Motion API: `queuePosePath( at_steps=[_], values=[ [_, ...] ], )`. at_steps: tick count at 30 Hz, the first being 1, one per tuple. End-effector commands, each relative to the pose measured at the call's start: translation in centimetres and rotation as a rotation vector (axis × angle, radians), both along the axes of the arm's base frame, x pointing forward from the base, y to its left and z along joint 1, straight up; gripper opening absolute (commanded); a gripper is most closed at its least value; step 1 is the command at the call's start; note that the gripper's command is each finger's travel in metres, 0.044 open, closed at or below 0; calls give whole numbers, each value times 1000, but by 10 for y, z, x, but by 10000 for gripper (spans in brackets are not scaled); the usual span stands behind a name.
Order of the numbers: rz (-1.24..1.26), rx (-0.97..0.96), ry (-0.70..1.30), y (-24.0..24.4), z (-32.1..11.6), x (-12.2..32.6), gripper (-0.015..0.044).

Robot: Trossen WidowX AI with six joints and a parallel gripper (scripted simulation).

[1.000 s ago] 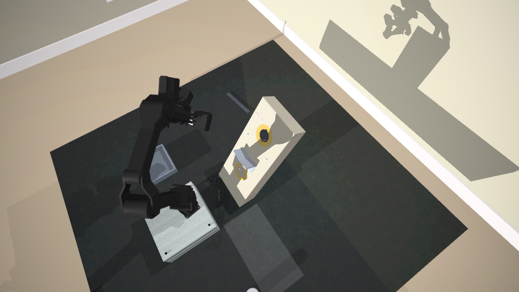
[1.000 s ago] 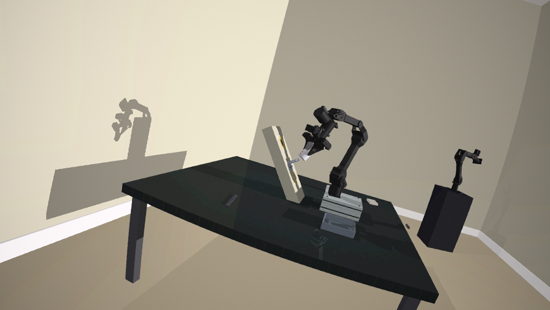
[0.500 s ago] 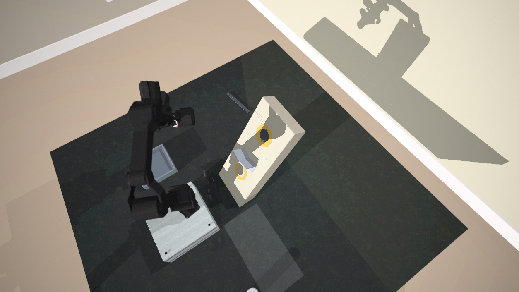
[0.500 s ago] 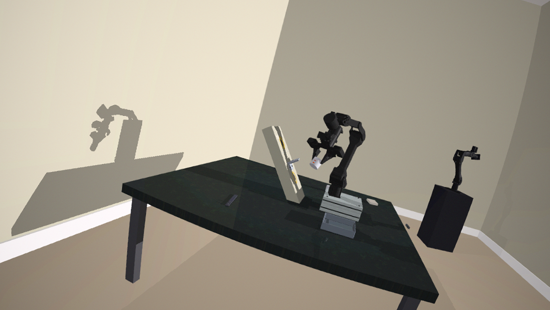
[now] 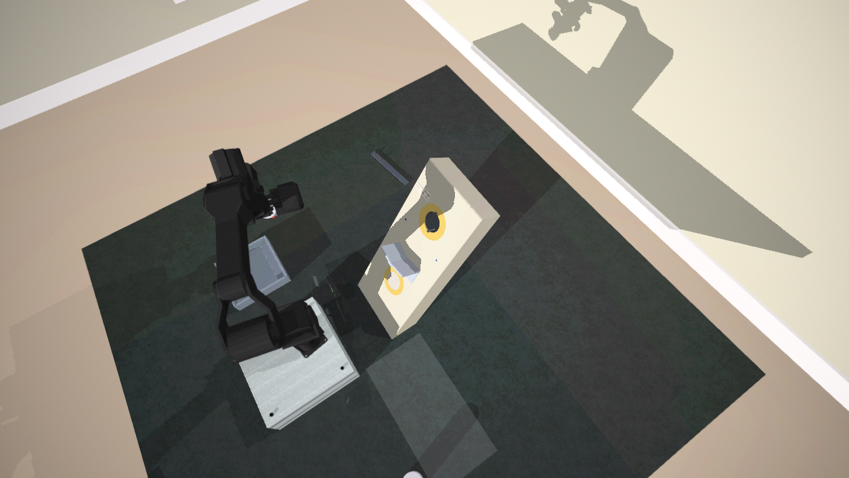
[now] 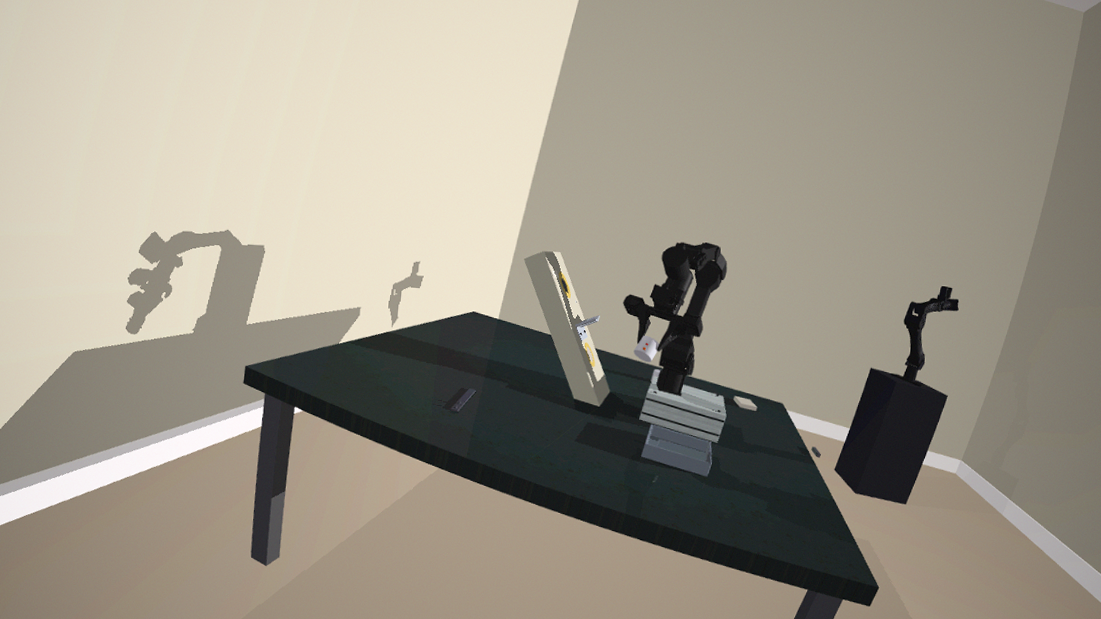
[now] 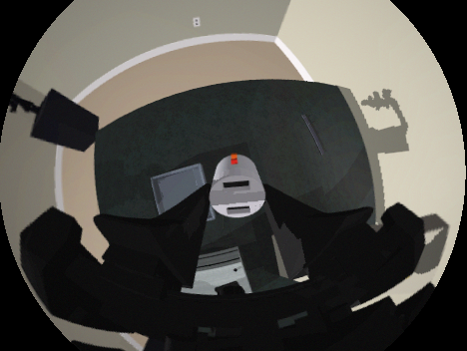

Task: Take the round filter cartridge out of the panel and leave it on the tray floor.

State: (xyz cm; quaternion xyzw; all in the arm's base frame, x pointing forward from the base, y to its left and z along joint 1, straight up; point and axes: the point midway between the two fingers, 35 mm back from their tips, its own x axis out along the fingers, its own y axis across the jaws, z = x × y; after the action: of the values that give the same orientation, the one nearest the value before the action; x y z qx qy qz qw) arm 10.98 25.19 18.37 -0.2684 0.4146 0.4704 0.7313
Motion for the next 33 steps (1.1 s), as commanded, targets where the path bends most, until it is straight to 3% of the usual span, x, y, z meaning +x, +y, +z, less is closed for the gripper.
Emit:
queuePosePath(
  at_steps=[1,24,33],
  values=[
    [68,6,1,9,-13,-16,0],
    [459,4,2,18,-101,-122,0],
    [470,5,2,21,-127,-125,0]
  ],
)
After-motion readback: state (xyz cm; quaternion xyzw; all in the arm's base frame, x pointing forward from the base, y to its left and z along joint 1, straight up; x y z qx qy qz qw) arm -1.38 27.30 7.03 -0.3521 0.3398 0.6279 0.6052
